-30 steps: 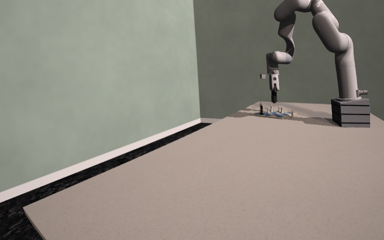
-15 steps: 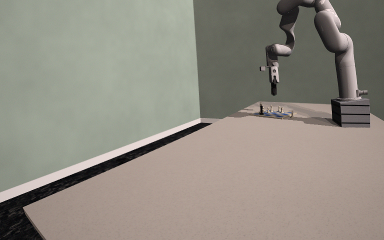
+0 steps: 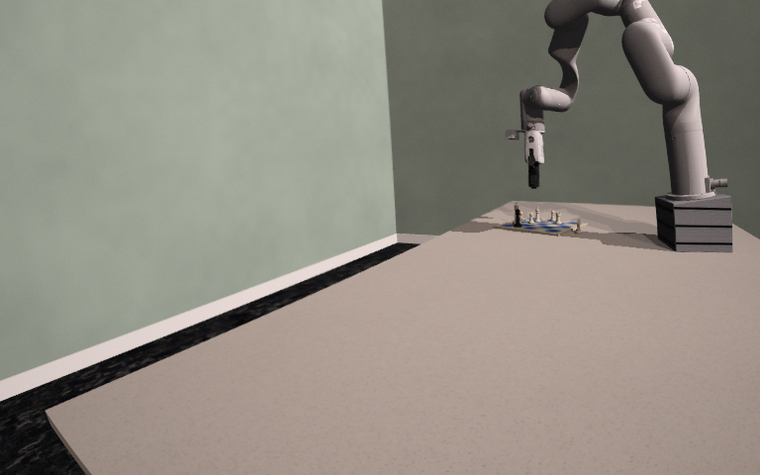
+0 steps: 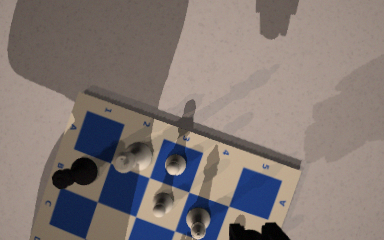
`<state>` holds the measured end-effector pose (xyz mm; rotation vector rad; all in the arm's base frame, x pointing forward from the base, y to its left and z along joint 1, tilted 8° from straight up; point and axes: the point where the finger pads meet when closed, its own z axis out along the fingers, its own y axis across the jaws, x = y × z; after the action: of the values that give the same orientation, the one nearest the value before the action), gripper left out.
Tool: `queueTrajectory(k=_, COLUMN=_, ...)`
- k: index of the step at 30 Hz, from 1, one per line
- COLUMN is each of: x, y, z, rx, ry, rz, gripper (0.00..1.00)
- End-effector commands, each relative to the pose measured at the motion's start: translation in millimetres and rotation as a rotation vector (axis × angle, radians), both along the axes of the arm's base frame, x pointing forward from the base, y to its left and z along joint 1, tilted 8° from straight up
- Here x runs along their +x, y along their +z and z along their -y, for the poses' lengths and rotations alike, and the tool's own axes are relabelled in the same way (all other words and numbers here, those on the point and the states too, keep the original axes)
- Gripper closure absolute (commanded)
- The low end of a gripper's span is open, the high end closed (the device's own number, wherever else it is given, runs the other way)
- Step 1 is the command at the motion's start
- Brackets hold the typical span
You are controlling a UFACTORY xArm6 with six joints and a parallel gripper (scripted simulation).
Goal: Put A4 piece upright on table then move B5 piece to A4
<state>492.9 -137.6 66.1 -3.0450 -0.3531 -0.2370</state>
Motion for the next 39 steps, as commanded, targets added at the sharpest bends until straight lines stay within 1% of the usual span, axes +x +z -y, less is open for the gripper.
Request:
queueTrajectory(k=1, x=15, y=4, z=-12, rx=0.010, ry=-0.276, rz=-0.036, gripper=1.00)
queueTrajectory(k=4, x=17, y=4, z=-15, rx=0.017, ry=-0.346, rz=-0.042, gripper=1.00)
queueTrajectory(k=18, x=18, y=4, z=-15, rx=0.018, ry=-0.347, rz=-0.042, gripper=1.00)
queueTrajectory(k=22, x=18, y=1, z=-15, rx=0.017, ry=-0.348, rz=-0.043, gripper=1.00)
queueTrajectory(k=26, x=19, y=-9, z=-16, rx=0.017, ry=-0.348, rz=-0.043, gripper=1.00)
queueTrajectory(k=31, x=22, y=-30, z=-17, rx=0.017, ry=-0.348, rz=-0.043, gripper=1.00)
queueTrajectory(k=33, x=22, y=-30, z=-17, rx=0.017, ry=-0.348, rz=-0.043, gripper=1.00)
queueTrajectory(k=39, x=26, y=-59, z=-19, rx=0.017, ry=-0.348, rz=-0.043, gripper=1.00)
